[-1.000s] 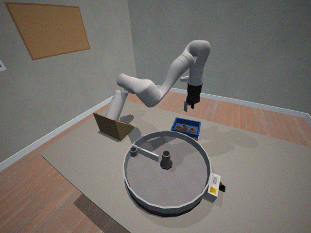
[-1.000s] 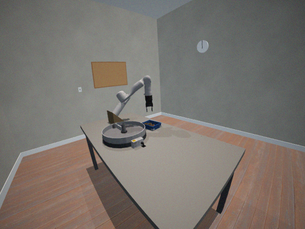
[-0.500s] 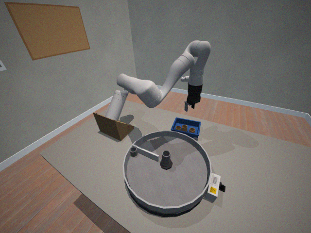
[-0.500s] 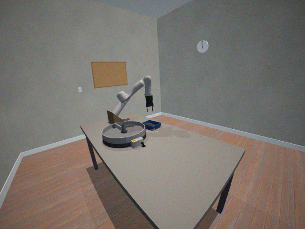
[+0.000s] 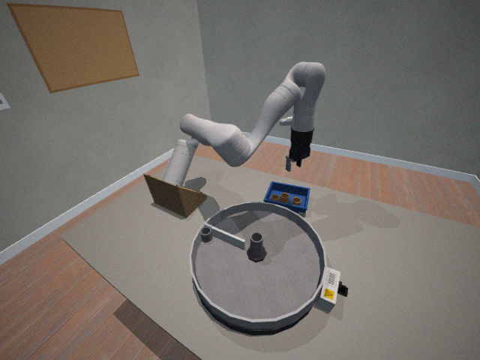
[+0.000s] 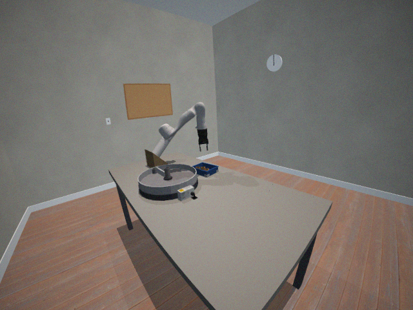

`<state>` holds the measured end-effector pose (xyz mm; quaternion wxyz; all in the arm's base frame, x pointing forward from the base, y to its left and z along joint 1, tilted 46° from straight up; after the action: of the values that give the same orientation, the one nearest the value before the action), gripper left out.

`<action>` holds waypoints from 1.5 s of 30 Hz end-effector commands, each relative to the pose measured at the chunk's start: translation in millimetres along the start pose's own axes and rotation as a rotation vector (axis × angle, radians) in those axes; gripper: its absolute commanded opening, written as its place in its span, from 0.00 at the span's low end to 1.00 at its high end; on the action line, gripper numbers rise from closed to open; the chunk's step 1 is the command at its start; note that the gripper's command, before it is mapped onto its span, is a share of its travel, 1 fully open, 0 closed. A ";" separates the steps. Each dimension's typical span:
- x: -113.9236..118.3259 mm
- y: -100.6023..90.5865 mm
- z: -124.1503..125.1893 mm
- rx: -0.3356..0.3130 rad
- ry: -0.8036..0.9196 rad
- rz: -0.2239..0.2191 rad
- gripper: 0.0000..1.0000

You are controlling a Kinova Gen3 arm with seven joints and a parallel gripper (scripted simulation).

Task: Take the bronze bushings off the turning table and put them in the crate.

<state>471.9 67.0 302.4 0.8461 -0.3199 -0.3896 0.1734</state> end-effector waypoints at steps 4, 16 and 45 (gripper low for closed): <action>-5.1 -3.1 -1.7 -0.003 -0.226 0.011 1.00; -5.0 -1.9 -2.0 0.001 -0.184 0.012 1.00; 0.6 -2.7 2.8 0.008 -0.152 -0.002 1.00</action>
<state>472.9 70.4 309.0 0.8475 -0.3113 -0.3947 0.1702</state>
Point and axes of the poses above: the point where the finger pads meet when closed, its own y axis out along the fingers, its own x axis across the jaws, z = x × y, the point moved 10 cm from there along -y, back along the fingers, and after that the axes turned 12 degrees about y, right-handed, at the moved point
